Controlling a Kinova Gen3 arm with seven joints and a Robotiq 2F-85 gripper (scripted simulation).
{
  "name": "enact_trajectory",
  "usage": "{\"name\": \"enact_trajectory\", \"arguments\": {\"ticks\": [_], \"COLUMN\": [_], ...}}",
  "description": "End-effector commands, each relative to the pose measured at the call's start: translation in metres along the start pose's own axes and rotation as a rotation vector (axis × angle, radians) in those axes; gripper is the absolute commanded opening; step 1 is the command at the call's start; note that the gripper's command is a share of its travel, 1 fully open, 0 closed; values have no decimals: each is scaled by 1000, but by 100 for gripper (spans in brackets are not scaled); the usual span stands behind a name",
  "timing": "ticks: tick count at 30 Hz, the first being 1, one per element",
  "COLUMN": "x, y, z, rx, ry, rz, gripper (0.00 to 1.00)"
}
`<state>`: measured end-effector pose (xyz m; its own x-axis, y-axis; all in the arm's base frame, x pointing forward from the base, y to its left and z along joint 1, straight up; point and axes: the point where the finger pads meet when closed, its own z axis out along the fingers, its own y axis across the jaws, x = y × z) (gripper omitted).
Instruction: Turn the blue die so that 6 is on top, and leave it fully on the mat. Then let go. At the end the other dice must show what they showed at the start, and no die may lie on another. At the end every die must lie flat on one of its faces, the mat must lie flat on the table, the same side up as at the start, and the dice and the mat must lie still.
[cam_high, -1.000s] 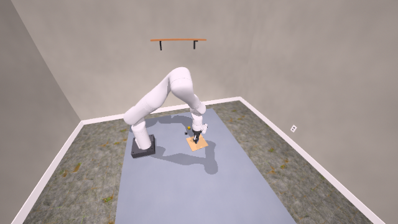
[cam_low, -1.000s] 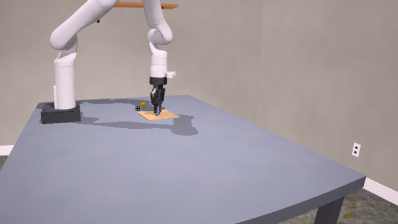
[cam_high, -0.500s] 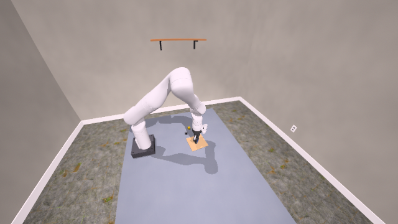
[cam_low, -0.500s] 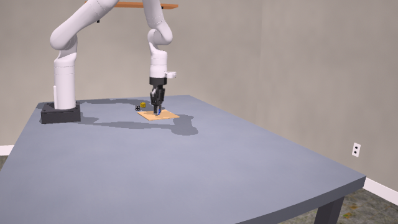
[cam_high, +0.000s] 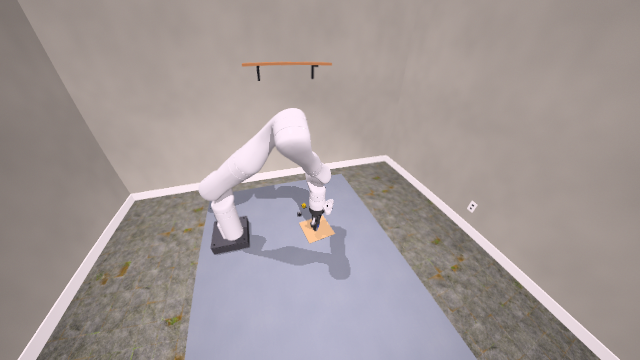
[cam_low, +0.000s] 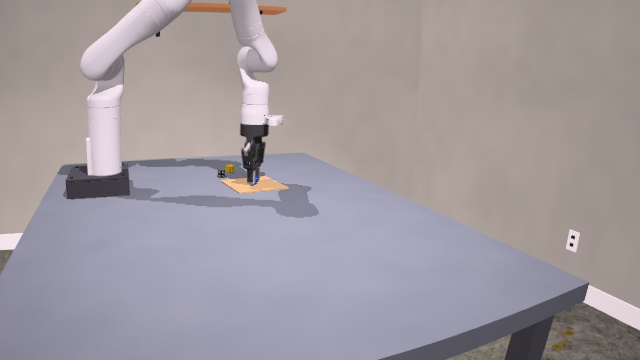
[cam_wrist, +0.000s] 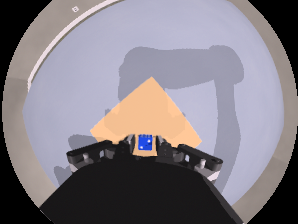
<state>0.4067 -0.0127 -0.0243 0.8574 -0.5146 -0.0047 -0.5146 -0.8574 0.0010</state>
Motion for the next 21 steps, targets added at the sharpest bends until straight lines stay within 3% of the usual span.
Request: {"name": "enact_trajectory", "arguments": {"ticks": [1,7,8,21], "x": [0,0,0,0], "y": [0,0,0,0], "z": [-1,-1,-1,-1], "rx": [1,1,1,1], "ry": [2,2,2,2], "rz": [0,0,0,0], "gripper": [35,35,15,15]}}
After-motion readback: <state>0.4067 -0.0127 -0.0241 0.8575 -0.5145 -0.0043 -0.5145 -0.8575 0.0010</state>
